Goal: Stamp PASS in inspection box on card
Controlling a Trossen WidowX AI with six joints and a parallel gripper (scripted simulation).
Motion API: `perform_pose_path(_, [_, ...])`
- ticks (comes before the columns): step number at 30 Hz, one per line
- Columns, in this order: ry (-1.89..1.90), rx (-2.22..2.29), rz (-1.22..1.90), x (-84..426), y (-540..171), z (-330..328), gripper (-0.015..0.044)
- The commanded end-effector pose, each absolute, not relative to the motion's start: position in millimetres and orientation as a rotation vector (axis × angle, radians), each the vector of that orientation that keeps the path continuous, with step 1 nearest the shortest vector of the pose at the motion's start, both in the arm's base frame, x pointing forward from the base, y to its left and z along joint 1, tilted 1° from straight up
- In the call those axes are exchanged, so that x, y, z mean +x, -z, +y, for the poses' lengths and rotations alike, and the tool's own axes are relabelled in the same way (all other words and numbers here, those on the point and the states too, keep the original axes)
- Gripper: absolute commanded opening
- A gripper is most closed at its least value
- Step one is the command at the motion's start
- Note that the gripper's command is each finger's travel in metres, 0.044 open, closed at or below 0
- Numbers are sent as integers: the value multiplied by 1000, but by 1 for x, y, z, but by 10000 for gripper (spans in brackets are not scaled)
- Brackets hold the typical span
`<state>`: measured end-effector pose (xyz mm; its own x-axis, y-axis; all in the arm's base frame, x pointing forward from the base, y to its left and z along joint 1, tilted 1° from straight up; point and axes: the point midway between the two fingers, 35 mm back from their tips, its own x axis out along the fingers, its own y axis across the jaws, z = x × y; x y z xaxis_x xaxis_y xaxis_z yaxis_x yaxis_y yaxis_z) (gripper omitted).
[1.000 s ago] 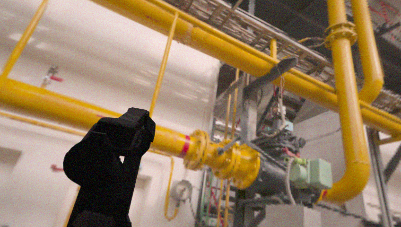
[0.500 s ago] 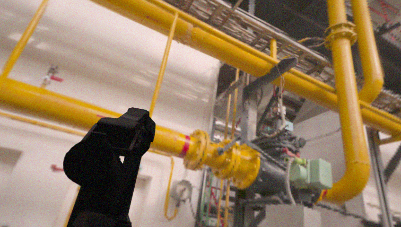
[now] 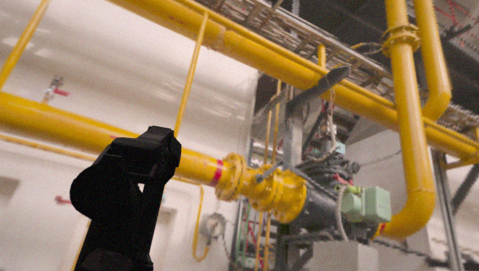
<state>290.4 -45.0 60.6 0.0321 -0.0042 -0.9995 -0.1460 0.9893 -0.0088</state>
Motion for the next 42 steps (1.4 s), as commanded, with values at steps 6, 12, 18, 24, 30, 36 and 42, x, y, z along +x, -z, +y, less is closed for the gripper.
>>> perform_pose_path(6, [-113,-117,1533,291,-60,-45,0])
perform_pose_path(12, [-113,-117,1533,291,-63,-45,0])
perform_pose_path(18, [-113,-117,1533,291,-66,-45,0])
perform_pose_path(24, [-113,-117,1533,291,-68,-45,0])
perform_pose_path(30, [-113,-117,1533,291,-73,-45,0])
perform_pose_path(36, [-113,-117,1533,291,-83,-45,0])
perform_pose_path(42, [-113,-117,1533,291,-93,-44,0])
